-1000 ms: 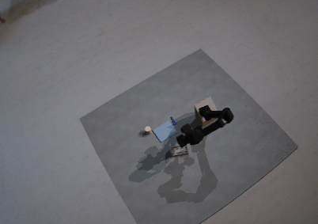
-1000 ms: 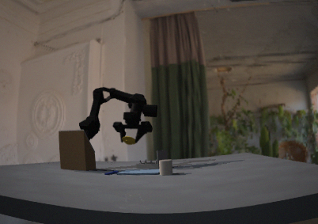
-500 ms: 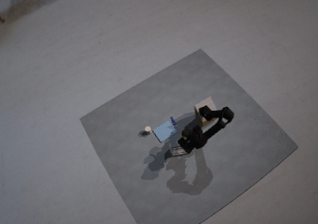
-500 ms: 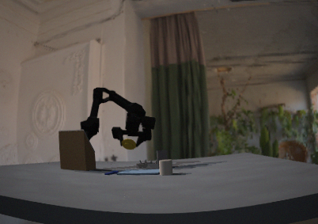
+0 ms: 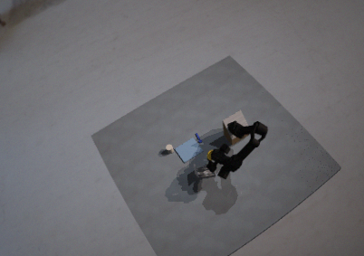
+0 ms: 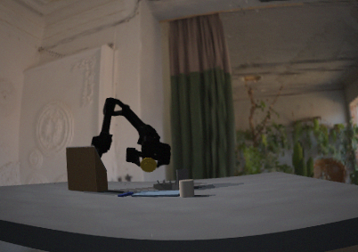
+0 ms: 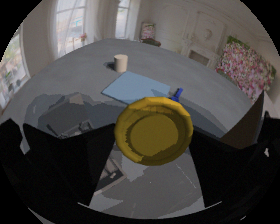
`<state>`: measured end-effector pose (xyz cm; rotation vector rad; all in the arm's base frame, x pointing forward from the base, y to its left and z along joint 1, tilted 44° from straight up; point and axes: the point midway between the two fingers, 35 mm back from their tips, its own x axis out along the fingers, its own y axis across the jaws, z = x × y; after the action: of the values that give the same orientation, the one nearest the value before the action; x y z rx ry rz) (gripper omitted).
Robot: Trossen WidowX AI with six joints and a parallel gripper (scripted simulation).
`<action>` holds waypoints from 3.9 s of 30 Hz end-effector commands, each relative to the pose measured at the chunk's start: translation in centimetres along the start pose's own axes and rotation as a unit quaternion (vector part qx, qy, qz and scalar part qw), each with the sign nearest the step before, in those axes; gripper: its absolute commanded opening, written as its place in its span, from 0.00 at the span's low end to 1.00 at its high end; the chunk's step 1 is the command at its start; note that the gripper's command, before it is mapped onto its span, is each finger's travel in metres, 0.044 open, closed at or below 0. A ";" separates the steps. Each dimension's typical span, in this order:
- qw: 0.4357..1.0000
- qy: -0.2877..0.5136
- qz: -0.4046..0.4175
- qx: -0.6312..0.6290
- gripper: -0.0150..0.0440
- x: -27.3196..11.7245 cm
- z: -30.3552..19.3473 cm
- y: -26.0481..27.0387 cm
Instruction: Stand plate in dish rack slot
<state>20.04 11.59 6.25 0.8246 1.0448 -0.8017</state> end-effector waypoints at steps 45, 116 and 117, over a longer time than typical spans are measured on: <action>0.896 -0.228 0.374 -0.074 0.25 -4.5 -4.3 1.3; 0.897 -0.220 0.379 -0.066 0.79 0.9 -6.1 4.7; 0.897 -0.220 0.379 -0.066 0.83 0.9 -6.1 4.7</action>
<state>21.92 18.94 4.62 0.7961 0.3085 -0.2166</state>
